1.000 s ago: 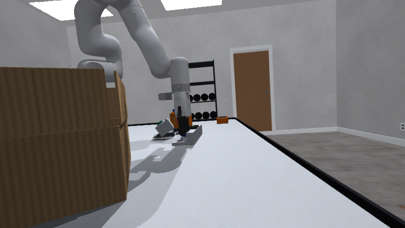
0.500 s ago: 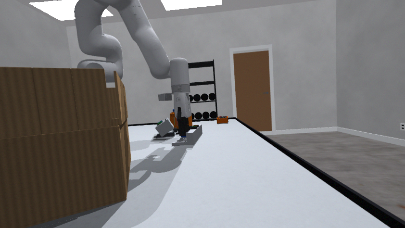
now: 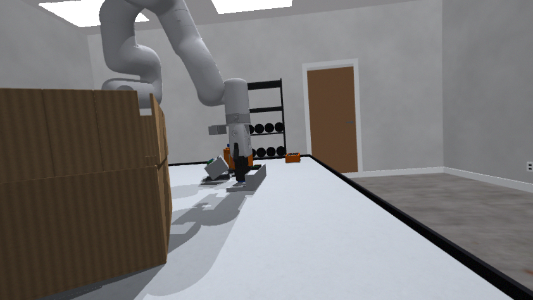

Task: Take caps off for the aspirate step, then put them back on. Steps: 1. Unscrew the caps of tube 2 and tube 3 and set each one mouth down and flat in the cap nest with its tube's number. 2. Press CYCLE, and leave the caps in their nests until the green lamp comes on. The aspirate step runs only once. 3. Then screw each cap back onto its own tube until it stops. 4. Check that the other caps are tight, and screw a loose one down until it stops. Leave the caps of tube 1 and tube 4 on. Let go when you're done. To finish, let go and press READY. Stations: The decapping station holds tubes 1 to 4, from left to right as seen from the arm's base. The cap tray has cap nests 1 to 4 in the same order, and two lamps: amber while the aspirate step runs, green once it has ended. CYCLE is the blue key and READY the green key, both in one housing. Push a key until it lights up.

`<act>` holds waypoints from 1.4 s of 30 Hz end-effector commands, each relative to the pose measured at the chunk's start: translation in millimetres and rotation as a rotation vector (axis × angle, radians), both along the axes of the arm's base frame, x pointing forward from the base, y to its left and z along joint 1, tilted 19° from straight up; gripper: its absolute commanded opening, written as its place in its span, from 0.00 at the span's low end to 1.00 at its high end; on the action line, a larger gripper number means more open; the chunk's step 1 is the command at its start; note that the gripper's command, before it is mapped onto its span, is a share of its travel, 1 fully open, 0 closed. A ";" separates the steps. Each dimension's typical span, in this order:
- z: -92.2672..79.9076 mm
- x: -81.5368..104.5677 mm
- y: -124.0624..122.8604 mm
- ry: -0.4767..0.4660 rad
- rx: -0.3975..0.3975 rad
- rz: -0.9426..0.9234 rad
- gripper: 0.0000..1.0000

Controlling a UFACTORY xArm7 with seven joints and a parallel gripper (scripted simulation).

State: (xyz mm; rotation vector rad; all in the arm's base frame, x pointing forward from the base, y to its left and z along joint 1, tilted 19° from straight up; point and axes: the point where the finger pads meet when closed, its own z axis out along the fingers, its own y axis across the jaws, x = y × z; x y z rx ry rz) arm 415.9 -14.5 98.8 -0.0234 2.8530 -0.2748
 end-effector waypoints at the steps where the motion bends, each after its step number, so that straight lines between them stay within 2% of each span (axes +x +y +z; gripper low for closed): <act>1: 0.4 1.7 0.2 -0.004 0.000 0.001 0.00; 4: 0.5 1.7 0.2 -0.004 0.000 0.001 0.00; 5: 0.4 1.7 0.2 -0.004 0.000 0.001 0.46; 19: 0.5 1.7 0.2 -0.004 0.000 0.001 0.46; 22: 14.6 -2.4 3.0 -0.004 0.000 0.001 0.46; 24: 14.6 -2.4 3.0 -0.004 0.000 0.001 0.46; 39: 85.6 -22.9 16.9 -0.005 0.000 0.001 0.46; 42: 90.4 -24.3 17.9 -0.005 0.000 0.001 0.46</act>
